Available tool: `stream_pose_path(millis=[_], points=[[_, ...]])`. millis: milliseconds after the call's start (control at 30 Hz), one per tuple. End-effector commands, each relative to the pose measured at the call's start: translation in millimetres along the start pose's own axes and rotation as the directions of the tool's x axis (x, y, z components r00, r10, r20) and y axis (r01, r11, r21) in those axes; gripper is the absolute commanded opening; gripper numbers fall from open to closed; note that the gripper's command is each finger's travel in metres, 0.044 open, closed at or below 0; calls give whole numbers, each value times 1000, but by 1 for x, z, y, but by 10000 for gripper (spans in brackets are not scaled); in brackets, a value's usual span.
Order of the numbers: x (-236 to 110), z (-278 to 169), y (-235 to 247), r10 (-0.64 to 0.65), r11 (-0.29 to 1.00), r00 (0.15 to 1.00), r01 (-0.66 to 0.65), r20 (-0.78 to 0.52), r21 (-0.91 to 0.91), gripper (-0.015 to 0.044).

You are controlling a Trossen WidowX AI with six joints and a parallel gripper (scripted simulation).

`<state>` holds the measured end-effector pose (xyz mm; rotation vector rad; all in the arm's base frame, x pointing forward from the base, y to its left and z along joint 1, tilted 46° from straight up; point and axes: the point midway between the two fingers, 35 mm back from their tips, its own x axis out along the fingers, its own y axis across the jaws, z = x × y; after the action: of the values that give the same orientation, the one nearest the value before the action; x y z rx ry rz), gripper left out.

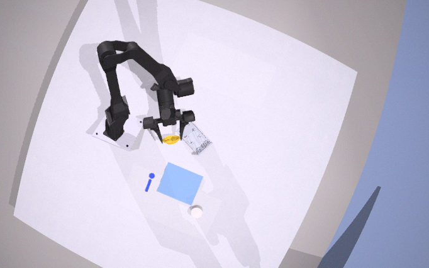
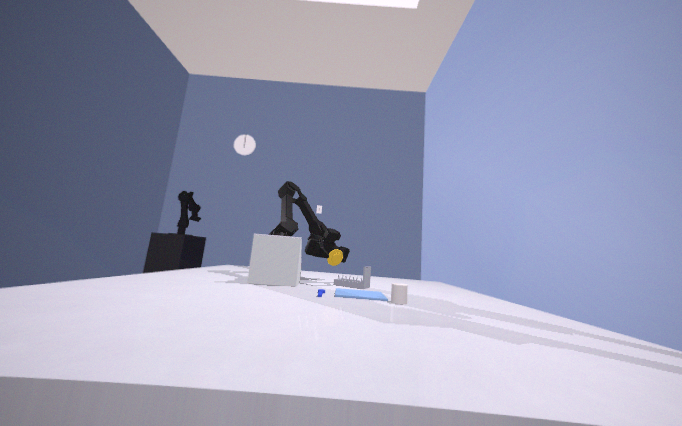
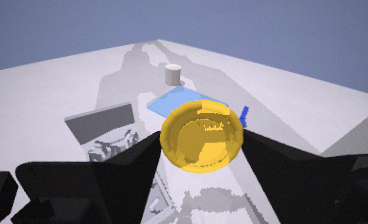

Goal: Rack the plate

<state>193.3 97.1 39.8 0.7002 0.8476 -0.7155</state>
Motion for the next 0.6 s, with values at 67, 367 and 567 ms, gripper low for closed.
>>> stream_pose_path(millis=[67,367,567], points=[[-5,-3,7,101,995,993,-100,66,-19,0],[-16,-10,16,263,965,953,-258,147,-50,0],[-26,-15,20,369,929,910,-364,190,-66,0]])
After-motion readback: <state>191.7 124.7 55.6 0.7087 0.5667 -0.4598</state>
